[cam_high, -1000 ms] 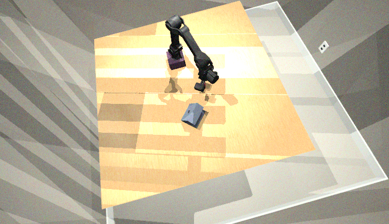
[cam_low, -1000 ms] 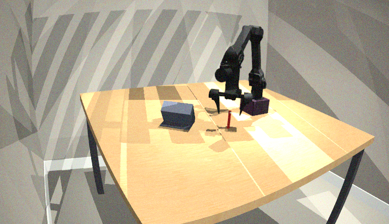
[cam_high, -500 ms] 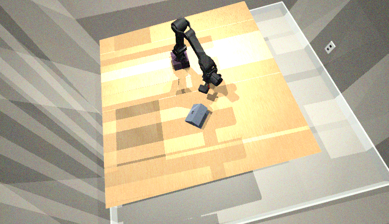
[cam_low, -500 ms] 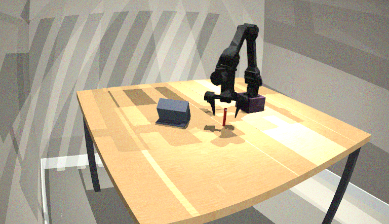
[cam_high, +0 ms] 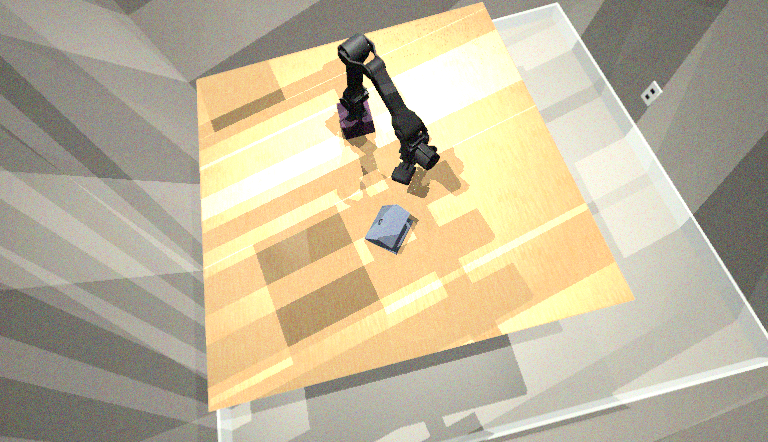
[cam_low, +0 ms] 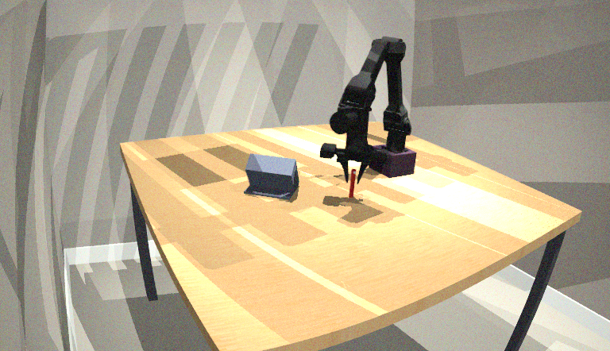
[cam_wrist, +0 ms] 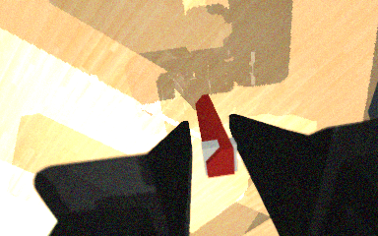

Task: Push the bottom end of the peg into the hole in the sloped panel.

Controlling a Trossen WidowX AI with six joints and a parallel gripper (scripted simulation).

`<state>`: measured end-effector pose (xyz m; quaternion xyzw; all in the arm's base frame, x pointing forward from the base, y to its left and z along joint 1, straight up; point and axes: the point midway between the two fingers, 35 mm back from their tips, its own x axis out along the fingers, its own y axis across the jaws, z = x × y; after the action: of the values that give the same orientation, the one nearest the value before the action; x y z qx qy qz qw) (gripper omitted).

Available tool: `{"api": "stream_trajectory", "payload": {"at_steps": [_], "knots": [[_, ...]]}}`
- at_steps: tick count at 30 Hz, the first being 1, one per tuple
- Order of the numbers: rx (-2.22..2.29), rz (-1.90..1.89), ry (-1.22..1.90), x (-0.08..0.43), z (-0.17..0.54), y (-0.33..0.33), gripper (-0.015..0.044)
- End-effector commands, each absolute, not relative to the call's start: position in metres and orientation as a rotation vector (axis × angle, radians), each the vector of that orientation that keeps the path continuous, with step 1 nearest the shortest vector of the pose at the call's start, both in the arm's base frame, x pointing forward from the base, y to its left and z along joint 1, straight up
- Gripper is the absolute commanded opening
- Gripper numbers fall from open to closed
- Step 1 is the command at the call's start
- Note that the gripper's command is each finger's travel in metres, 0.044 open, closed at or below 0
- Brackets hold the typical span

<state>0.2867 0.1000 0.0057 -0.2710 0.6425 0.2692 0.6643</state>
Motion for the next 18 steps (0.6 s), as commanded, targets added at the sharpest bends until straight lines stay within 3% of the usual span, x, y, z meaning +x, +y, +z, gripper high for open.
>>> {"api": "stream_trajectory", "payload": {"at_steps": [1,18], "knots": [[-0.611,0.608,1.451,0.287,0.006,0.1,0.002],[-0.613,0.609,1.45,0.288,0.029,0.101,0.0]]}}
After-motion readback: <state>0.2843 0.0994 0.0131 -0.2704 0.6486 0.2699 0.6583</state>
